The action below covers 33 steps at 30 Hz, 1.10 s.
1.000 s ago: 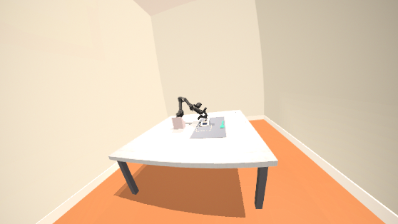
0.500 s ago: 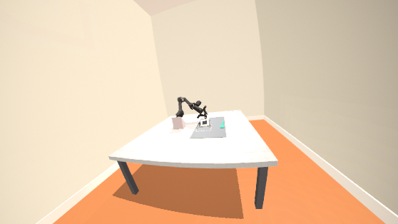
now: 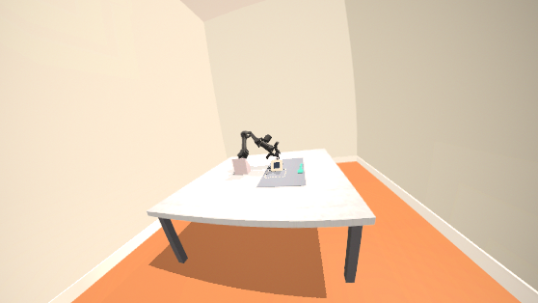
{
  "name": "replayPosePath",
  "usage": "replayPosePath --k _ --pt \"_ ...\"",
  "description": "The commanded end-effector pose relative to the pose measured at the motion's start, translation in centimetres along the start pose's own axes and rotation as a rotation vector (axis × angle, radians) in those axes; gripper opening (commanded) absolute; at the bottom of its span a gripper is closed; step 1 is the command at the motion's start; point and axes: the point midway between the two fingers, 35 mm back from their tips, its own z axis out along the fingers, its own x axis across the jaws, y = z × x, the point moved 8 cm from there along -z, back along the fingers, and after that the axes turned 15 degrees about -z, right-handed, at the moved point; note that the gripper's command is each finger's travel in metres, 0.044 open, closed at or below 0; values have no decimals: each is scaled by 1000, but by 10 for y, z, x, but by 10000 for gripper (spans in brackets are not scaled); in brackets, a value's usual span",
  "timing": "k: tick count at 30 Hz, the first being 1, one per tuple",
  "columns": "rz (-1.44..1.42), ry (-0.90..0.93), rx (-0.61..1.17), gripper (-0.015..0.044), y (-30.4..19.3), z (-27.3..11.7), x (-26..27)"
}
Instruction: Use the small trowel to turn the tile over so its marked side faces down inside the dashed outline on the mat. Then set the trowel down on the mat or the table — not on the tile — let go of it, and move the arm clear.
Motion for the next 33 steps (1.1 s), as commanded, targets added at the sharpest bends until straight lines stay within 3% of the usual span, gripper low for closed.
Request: replayPosePath --k 1,22,33 --pt "-5 -14 6 0 -8 -3 -4" --pt "-6 -13 7 0 -46 -2 8" --pt "-6 -13 7 0 -39 -4 1"
